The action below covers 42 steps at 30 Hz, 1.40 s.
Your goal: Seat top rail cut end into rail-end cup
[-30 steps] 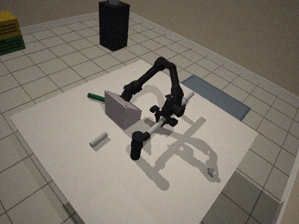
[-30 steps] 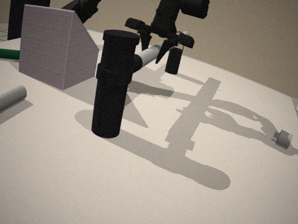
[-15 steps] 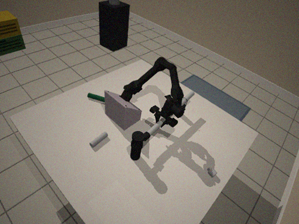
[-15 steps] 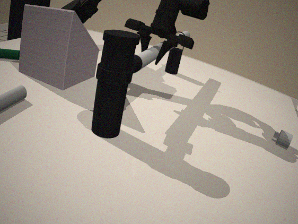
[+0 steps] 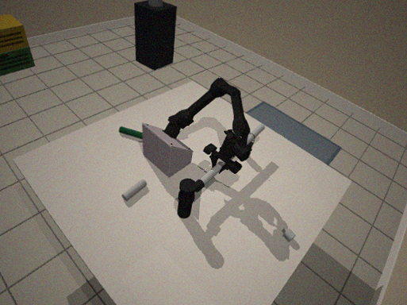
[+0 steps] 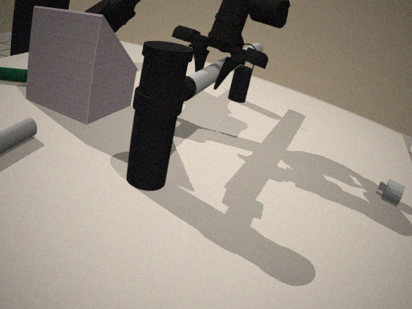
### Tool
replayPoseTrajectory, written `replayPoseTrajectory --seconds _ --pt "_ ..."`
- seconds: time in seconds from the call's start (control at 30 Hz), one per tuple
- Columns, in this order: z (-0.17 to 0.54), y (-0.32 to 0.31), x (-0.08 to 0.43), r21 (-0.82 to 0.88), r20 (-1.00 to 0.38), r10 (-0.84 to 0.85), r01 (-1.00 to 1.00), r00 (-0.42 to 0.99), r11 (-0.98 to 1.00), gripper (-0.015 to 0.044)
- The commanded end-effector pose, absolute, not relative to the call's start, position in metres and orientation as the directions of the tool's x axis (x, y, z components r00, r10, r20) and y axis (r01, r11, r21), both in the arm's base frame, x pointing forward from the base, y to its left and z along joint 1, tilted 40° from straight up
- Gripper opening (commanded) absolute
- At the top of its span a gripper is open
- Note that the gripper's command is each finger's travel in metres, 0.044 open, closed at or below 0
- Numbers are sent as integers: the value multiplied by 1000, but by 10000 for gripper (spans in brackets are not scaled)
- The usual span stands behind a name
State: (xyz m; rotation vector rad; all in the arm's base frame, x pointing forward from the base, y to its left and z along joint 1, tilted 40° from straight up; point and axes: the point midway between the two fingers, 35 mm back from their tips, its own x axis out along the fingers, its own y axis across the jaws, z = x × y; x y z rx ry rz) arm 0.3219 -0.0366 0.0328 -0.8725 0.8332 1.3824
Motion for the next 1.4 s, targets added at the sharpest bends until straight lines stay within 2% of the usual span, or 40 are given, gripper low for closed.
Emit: replayPoseTrajectory --seconds 0.0,1.37 --pt "34 -51 325 -40 -901 431 -999 41 11 0" --pt "28 -68 328 -40 -902 430 -999 41 11 0"
